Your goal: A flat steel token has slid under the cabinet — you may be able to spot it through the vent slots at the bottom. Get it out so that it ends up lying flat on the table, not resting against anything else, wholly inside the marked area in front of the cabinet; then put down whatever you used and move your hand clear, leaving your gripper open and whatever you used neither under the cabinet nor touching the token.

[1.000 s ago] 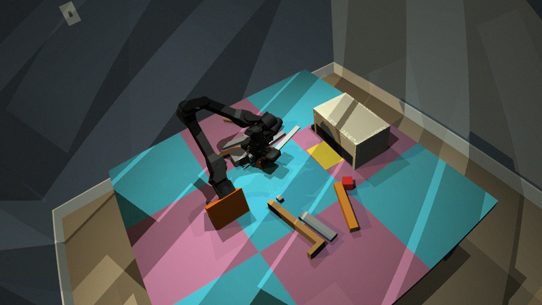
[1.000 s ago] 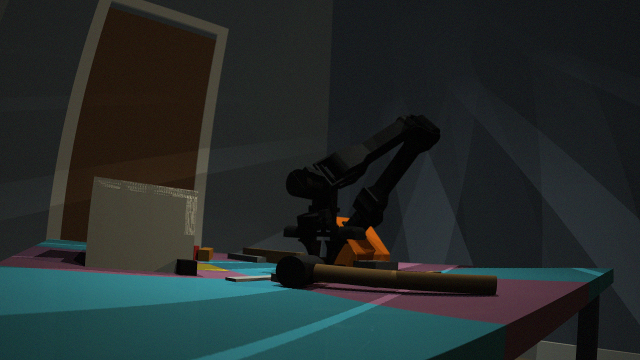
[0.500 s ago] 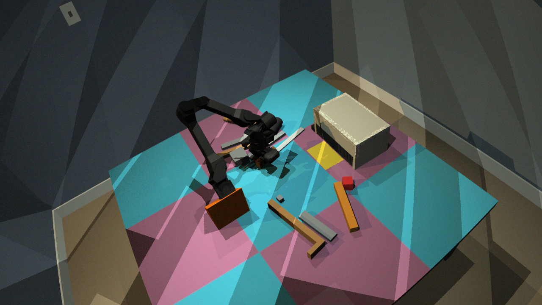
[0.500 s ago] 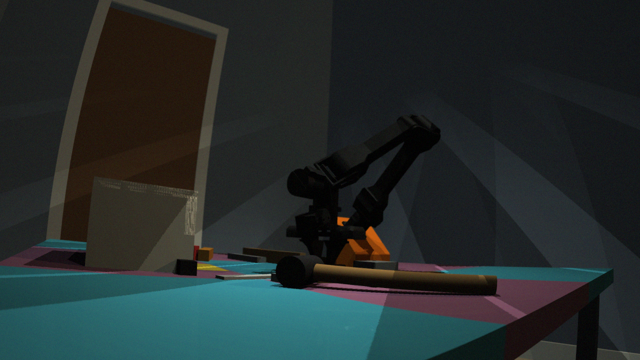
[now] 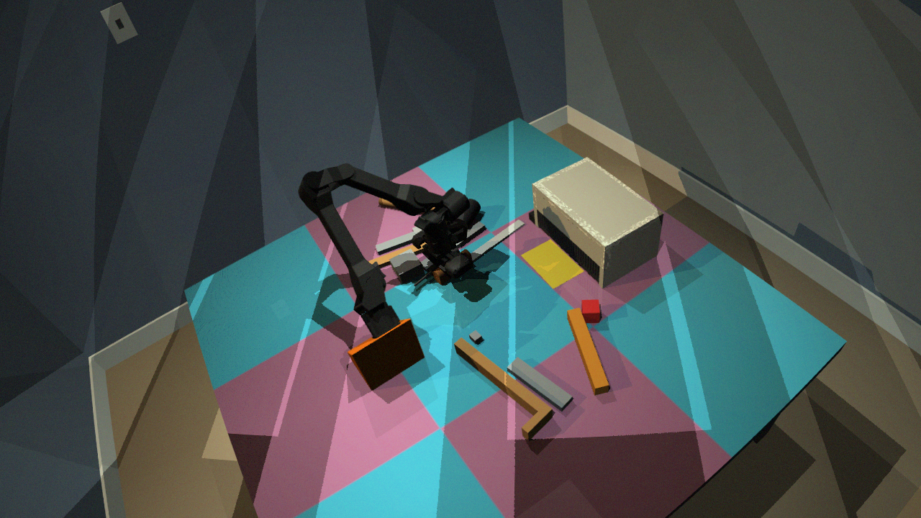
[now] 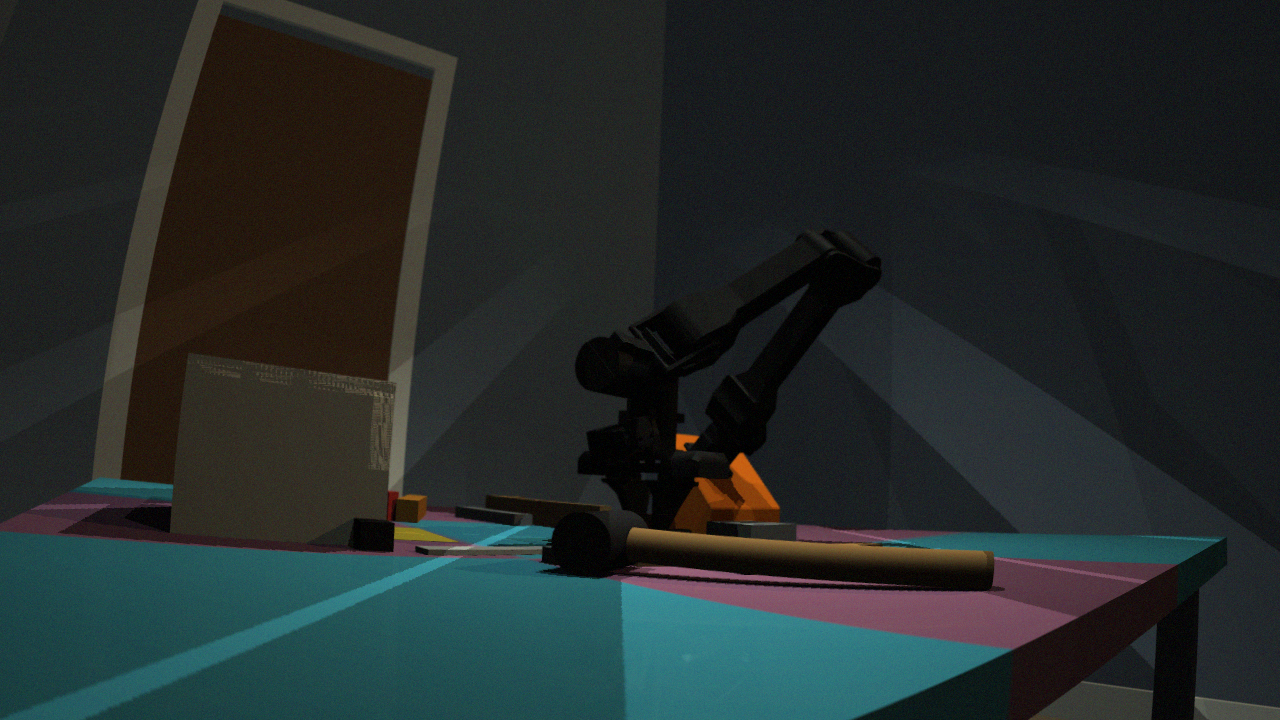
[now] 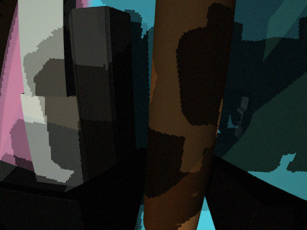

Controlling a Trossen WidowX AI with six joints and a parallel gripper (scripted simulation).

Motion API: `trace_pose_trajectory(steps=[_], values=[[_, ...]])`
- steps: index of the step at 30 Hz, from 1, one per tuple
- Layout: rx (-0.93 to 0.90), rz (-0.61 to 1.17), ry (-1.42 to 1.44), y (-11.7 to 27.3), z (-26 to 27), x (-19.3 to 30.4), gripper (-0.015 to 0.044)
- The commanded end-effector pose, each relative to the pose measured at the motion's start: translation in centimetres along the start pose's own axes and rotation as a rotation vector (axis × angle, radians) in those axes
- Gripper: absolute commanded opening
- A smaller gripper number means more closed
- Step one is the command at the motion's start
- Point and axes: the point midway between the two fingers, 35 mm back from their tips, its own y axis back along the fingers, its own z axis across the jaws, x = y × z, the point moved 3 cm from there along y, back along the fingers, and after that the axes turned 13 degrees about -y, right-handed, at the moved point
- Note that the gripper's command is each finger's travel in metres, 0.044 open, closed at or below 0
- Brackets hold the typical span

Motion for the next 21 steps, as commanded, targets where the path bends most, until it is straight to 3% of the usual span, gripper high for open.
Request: trace_pose_trajectory(steps=[1, 21], values=[[0.001, -0.004, -0.038, 0.1, 0.05, -0.06, 0.0], [0.0, -0.003, -0.185, 0.15, 0.4, -0.08, 0.0]])
